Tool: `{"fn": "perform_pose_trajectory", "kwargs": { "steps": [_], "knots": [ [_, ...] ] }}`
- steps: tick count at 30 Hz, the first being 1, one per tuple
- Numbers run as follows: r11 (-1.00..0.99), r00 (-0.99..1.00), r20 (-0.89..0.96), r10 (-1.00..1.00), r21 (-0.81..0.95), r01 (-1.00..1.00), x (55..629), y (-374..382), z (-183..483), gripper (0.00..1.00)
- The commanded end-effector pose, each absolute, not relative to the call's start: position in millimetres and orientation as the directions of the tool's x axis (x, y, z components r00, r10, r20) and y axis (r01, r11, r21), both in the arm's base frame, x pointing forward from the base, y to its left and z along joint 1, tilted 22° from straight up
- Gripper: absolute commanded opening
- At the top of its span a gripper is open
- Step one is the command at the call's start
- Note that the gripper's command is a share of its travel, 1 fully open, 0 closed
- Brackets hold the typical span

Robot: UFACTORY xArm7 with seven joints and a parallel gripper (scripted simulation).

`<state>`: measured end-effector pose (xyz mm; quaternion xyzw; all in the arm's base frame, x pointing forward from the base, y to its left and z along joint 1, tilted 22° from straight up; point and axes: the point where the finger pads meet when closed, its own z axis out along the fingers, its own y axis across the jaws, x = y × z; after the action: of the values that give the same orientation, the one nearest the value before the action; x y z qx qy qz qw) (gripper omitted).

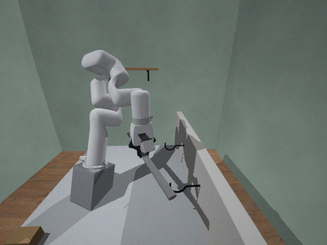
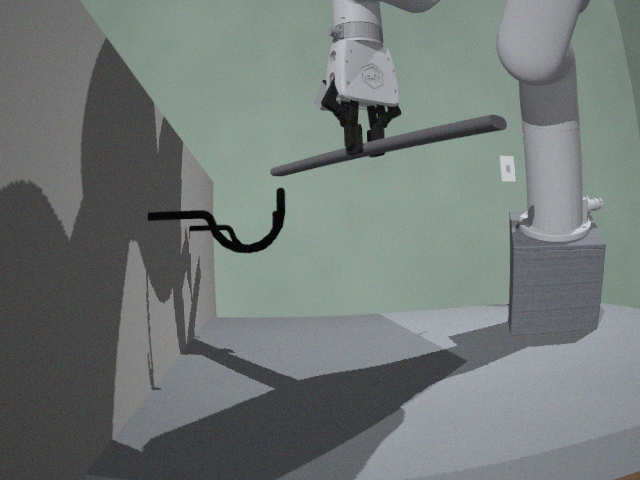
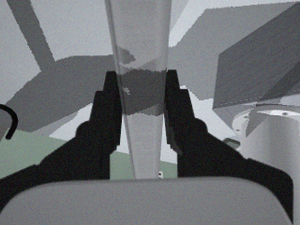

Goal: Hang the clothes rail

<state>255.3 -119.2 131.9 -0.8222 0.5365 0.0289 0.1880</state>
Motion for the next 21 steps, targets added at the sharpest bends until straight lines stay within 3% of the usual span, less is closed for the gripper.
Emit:
{"fn": "perform_pose_trajectory", "kwargs": {
  "steps": [1,21],
  "knots": [
    [-0.353,0.422,-0.246,-0.873,-0.28,-0.893,257.7,-113.0,136.1,0.0],
    [-0.353,0.422,-0.246,-0.872,-0.28,-0.893,264.2,-81.8,148.6,0.0]
  ]
}}
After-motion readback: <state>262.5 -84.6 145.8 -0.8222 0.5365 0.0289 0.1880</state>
